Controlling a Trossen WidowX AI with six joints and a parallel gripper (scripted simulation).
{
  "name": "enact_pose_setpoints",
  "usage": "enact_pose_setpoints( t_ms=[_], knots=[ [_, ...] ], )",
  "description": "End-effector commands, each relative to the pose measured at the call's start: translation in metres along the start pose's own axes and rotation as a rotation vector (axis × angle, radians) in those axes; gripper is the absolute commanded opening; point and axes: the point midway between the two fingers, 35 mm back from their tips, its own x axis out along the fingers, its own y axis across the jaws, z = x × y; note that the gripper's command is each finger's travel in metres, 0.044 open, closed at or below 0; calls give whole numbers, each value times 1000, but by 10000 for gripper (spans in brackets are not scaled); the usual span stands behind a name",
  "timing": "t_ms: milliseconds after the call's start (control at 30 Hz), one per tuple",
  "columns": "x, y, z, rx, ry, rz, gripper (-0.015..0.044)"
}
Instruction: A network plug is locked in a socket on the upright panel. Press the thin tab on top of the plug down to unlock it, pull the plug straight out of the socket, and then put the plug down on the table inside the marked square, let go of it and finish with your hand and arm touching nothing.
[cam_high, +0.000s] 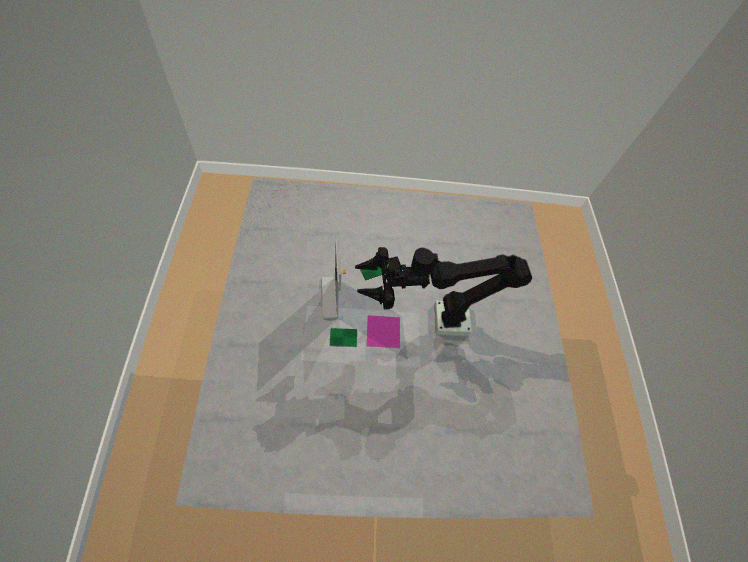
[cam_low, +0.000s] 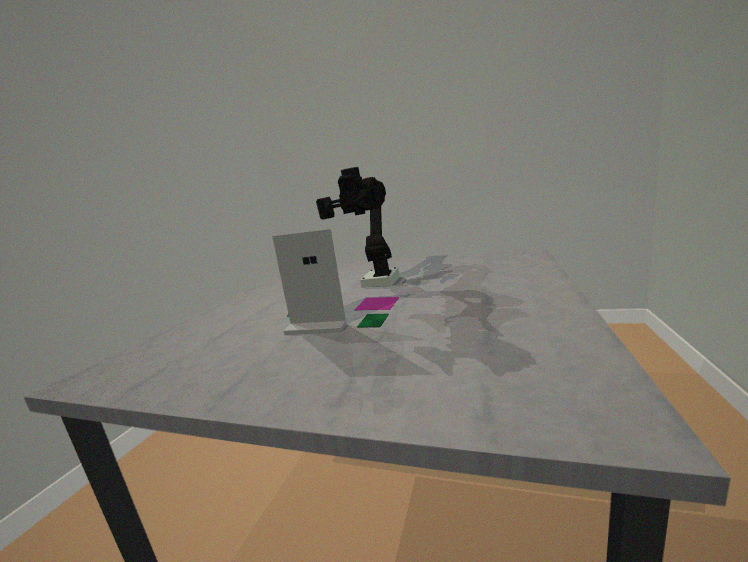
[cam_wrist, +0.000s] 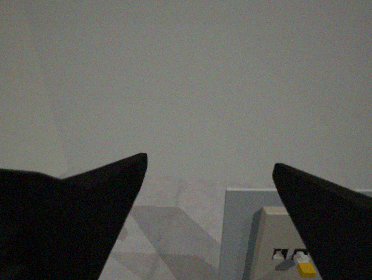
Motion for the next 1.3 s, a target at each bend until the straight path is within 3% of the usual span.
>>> enact_pose_setpoints(
  t_ms=[0,300,1267],
  knots=[
    [0,0,0,4,0,1,374],
    [9,-22,-19,211,0,34,156],
    [-17,-100,-85,928,68,144,156]
  ],
)
